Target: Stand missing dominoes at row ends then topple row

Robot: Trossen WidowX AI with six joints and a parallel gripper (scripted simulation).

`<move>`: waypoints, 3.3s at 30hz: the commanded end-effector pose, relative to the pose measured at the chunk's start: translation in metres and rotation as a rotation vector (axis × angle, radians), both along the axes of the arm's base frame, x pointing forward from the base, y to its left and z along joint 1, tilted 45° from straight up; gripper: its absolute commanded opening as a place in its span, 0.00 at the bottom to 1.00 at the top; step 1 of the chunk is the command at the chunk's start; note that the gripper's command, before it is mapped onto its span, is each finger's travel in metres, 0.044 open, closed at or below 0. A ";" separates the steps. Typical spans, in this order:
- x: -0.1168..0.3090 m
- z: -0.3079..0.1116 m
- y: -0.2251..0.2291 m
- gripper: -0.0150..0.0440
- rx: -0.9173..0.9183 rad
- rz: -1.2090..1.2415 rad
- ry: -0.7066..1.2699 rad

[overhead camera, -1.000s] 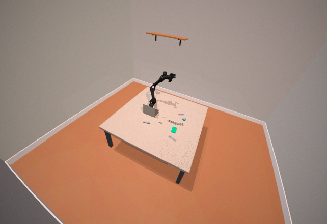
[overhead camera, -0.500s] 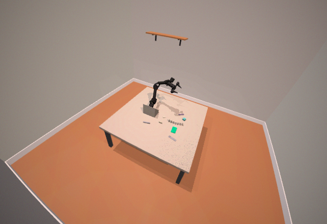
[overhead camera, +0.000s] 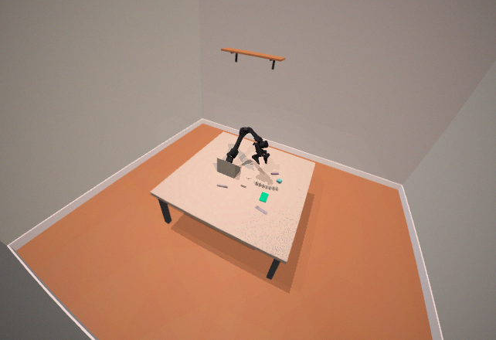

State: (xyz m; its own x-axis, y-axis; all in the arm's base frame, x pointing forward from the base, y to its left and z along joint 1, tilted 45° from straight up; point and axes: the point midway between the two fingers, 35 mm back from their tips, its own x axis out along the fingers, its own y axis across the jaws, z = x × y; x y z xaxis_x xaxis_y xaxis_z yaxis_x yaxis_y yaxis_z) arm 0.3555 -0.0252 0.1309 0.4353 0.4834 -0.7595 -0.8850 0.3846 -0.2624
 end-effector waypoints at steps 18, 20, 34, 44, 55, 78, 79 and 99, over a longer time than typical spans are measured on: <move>-0.086 -0.120 0.065 1.00 0.295 -0.162 0.806; -0.088 -0.134 0.078 1.00 0.295 -0.162 0.805; -0.092 -0.162 0.106 1.00 0.299 -0.159 0.807; -0.092 -0.166 0.111 1.00 0.299 -0.159 0.807; -0.092 -0.166 0.111 0.56 0.299 -0.159 0.807; -0.085 -0.081 0.019 0.44 0.294 -0.162 0.807; -0.084 -0.072 0.009 0.44 0.293 -0.162 0.807; -0.102 0.048 0.097 0.44 0.344 -0.562 1.049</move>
State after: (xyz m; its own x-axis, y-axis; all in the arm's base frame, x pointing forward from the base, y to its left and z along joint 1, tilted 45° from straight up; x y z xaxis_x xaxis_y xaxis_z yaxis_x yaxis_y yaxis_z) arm 0.2696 0.0306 0.1369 -0.0985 0.6529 -0.7510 -0.4763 0.6316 0.6117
